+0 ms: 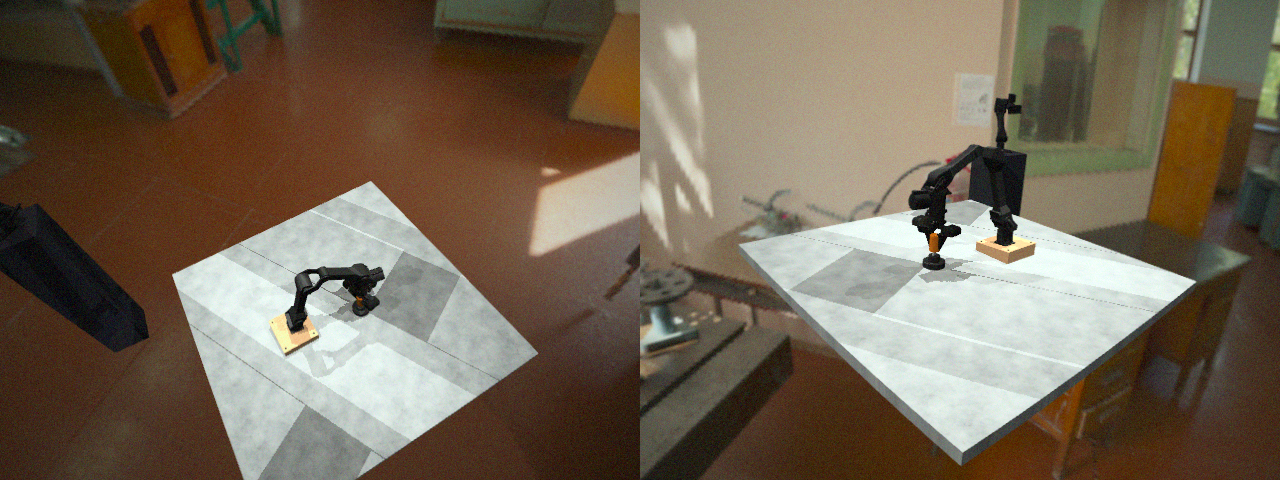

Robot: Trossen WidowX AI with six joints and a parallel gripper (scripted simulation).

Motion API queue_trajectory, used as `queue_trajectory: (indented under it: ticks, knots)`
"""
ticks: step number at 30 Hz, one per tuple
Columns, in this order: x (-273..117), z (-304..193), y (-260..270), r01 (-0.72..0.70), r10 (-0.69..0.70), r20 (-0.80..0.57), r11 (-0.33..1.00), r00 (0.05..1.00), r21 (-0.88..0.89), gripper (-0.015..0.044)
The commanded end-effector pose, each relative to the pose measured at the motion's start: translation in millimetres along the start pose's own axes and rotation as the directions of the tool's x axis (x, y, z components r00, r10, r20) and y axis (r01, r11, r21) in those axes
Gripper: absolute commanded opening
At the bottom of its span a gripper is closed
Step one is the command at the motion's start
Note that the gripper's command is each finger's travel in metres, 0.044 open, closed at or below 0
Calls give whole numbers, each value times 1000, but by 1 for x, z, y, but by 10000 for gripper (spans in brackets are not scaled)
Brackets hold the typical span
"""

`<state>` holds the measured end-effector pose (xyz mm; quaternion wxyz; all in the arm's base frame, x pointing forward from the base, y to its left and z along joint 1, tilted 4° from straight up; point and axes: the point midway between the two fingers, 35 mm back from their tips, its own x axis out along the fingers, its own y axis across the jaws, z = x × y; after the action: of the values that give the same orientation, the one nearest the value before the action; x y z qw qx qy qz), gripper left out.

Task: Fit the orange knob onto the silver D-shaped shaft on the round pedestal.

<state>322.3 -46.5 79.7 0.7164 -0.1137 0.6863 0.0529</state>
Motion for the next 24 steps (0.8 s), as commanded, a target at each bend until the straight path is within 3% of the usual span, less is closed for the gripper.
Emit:
queue_trajectory:
  ticks: [1, 20, 24]
  knots:
    - [1, 0, 0, -2, 2, 2, 1000, 1000, -10, 0]
    - [-3, 1, 0, -2, 2, 2, 1000, 1000, -10, 0]
    - [-3, 1, 0, -2, 2, 2, 995, 1000, -95, 0]
